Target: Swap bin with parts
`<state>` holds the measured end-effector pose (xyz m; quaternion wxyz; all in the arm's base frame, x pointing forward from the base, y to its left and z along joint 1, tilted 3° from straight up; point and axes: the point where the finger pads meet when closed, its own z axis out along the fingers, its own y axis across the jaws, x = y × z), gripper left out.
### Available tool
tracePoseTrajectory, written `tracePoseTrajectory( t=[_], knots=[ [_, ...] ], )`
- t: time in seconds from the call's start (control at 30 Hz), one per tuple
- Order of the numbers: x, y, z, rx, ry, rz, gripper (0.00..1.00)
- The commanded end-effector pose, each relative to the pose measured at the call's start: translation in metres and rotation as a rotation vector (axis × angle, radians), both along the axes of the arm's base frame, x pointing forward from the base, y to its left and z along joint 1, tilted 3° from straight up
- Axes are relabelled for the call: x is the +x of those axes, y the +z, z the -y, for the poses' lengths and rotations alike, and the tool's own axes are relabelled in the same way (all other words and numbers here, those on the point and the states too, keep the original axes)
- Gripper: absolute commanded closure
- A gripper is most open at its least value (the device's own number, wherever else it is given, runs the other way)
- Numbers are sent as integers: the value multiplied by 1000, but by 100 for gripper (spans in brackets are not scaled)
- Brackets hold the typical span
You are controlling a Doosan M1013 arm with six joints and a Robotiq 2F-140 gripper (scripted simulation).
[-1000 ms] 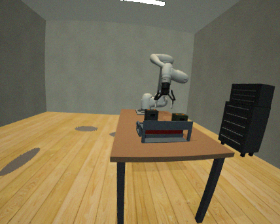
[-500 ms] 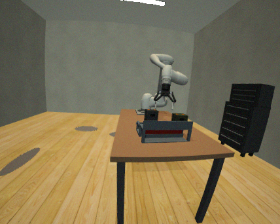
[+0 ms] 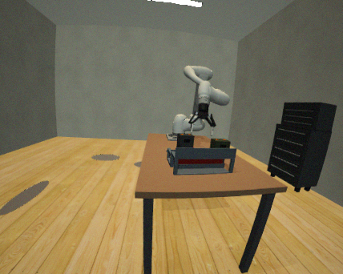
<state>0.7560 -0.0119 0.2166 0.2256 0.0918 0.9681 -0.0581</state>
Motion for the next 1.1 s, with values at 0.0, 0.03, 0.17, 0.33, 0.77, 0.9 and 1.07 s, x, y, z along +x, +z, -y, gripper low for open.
tracePoseTrajectory(
  t=[0.0, 0.03, 0.17, 0.33, 0.77, 0.9, 1.07],
  knots=[
    [1, -3, -2, -21, 47, -2, 0],
    [1, -4, -3, -26, 57, -2, 0],
    [2, -5, -3, -42, 92, -2, 0],
    [3, -5, -4, -58, 125, -2, 0],
    [4, -6, -4, -78, 164, -2, 0],
    [4, -7, -5, -80, 169, -3, 0],
    [4, -7, -5, -81, 171, -3, 0]
  ],
)
